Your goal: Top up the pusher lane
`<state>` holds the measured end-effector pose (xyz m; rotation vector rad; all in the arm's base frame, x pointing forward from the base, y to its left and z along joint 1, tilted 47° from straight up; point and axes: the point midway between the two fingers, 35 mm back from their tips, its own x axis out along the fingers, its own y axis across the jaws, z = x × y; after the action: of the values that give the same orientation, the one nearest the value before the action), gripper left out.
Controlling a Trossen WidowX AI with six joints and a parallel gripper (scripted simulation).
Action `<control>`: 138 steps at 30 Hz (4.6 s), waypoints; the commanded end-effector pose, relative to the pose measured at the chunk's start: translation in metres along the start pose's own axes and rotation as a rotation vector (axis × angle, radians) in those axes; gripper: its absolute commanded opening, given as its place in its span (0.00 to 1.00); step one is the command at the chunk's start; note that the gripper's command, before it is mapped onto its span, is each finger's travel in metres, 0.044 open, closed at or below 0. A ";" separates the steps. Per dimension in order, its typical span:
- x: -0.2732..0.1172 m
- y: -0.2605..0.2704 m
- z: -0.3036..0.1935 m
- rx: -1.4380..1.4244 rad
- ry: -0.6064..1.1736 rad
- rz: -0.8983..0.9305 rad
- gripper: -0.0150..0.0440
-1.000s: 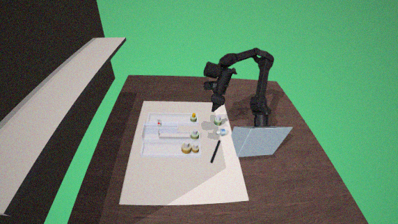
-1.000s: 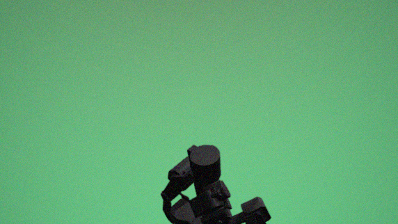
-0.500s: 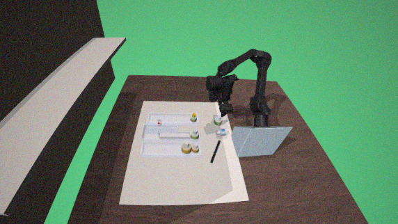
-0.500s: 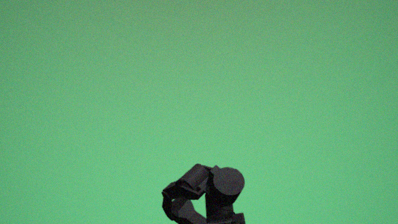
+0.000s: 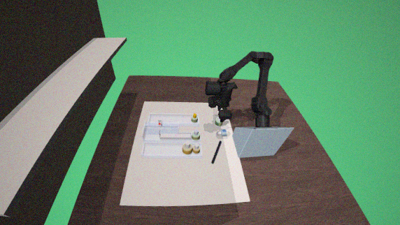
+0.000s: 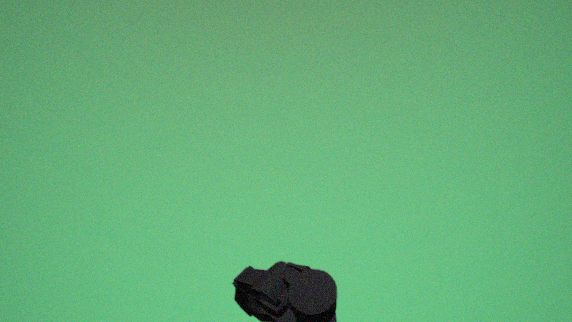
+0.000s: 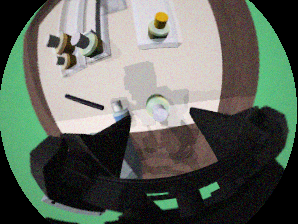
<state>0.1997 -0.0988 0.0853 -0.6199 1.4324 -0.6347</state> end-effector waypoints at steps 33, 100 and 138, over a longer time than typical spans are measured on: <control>0.043 0.000 -0.004 -0.009 0.008 -0.007 0.69; -0.021 0.087 0.080 -0.003 0.005 0.002 0.25; 0.015 0.107 0.095 -0.002 0.004 0.000 0.25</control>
<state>0.2948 -0.0344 0.0009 -0.6175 1.4413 -0.6354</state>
